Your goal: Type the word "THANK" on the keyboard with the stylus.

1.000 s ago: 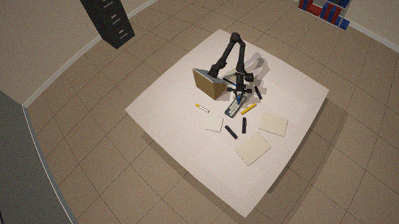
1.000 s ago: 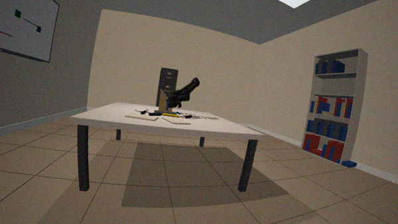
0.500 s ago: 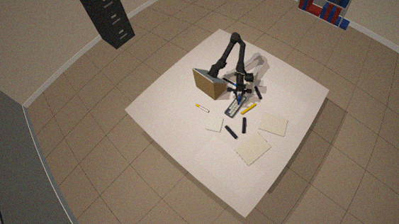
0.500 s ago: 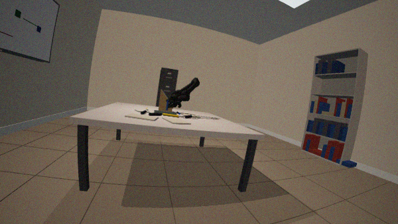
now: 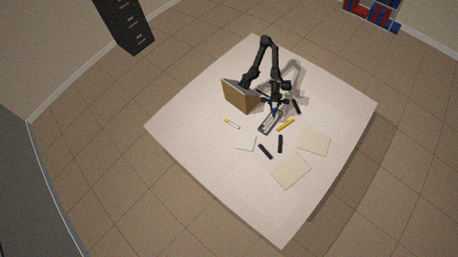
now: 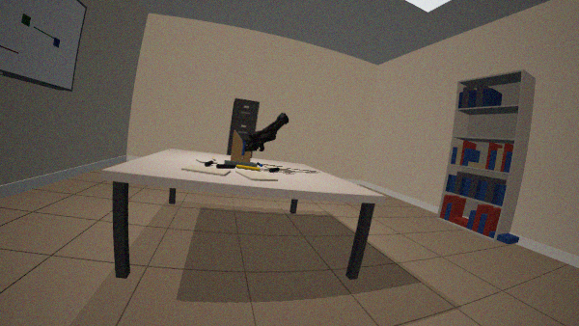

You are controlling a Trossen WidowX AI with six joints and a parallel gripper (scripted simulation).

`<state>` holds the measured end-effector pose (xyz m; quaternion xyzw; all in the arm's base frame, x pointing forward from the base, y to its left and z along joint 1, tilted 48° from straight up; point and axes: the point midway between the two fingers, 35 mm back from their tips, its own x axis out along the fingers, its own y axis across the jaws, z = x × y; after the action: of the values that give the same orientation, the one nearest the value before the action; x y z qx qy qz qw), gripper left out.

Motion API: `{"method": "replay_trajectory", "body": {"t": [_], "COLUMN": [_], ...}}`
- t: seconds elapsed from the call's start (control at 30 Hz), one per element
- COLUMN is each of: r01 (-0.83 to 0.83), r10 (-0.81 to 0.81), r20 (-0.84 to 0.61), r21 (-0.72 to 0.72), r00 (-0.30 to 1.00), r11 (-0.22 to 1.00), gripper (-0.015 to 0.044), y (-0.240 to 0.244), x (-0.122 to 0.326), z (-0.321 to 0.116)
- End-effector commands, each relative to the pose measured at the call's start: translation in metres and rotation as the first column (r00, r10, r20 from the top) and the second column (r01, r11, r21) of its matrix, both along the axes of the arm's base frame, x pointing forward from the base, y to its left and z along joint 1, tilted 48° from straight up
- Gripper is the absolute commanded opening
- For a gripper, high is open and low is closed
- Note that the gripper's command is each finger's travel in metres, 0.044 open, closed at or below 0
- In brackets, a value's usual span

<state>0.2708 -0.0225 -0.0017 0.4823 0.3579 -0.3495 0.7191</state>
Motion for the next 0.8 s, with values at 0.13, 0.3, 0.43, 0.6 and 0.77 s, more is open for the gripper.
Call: {"method": "replay_trajectory", "body": {"t": [0.13,0.3,0.43,0.6,0.77], "r01": [0.000,-0.002,-0.004,-0.006,-0.006], "r10": [0.000,0.002,0.004,0.006,0.006], "r20": [0.000,0.000,0.002,0.006,0.005], "r21": [0.000,0.002,0.003,0.003,0.003], "r00": [1.000,1.000,1.000,1.000,1.000], "r11": [1.000,1.000,1.000,1.000,1.000], "gripper": [0.0012,0.0000,0.0000,0.0000,0.0000], "y": [0.002,0.014,0.027,0.039,0.040], "x": [0.000,0.001,0.000,-0.003,-0.002], "z": [0.002,0.016,0.034,0.049,0.048]}}
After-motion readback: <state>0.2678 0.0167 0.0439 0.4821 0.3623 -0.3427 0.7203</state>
